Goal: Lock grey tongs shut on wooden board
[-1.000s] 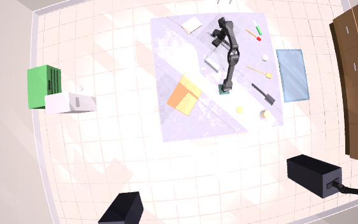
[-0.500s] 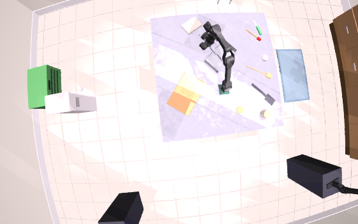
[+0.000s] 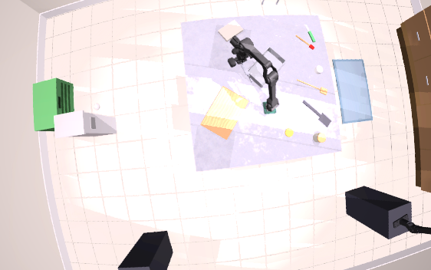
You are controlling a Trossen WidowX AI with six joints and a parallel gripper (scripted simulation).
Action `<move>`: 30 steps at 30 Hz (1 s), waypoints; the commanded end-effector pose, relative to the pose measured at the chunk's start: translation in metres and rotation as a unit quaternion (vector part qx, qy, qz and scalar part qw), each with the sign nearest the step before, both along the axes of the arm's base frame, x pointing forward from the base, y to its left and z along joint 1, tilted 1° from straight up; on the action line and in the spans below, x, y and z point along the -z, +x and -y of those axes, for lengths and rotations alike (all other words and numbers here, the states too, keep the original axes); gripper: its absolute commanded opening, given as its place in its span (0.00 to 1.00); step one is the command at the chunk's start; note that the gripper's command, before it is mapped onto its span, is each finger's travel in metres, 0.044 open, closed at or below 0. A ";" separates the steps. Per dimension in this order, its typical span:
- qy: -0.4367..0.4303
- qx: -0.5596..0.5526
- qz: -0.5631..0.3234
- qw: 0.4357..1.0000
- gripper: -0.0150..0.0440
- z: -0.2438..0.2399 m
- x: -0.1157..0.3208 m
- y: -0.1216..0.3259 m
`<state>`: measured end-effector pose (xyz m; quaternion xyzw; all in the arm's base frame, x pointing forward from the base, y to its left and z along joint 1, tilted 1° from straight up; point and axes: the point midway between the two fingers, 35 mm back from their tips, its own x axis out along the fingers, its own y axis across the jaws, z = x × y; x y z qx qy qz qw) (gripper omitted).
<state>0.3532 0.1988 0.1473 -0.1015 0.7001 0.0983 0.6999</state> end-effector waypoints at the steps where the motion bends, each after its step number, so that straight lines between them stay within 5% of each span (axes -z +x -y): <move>1: 0.008 0.028 0.008 1.000 0.00 -0.023 -0.007 -0.018; 18: 0.009 0.074 0.007 0.997 0.00 -0.058 -0.007 -0.050; 30: 0.014 0.146 0.003 0.989 0.00 -0.109 -0.008 -0.113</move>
